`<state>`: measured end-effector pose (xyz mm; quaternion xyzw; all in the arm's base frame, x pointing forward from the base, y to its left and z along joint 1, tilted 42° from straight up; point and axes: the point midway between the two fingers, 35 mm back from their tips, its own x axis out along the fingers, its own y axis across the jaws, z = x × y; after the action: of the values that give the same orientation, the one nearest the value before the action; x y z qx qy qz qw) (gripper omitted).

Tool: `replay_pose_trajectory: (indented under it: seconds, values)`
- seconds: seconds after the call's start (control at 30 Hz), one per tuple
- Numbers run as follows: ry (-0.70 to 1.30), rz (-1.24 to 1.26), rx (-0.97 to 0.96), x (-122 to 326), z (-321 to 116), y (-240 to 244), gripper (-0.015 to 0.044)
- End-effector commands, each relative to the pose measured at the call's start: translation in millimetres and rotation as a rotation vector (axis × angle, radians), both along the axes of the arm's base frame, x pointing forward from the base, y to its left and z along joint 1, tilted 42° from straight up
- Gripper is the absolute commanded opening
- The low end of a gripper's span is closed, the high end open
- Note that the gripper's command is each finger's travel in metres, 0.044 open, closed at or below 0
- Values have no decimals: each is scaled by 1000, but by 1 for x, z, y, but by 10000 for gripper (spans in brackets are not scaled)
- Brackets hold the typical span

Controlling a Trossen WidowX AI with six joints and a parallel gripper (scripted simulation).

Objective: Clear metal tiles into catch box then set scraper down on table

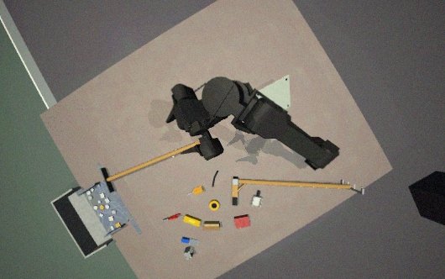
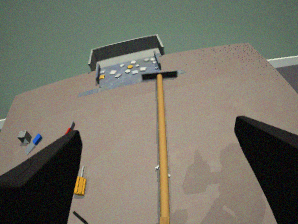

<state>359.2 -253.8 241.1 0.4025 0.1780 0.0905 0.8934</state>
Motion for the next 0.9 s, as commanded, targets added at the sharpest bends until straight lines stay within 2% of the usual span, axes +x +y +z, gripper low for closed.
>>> replay_pose_trajectory:
  seconds: [0.0,0.87]
  values:
    - [33,9,2,15,-6,2,440]
    - [258,113,46,102,-61,38,440]
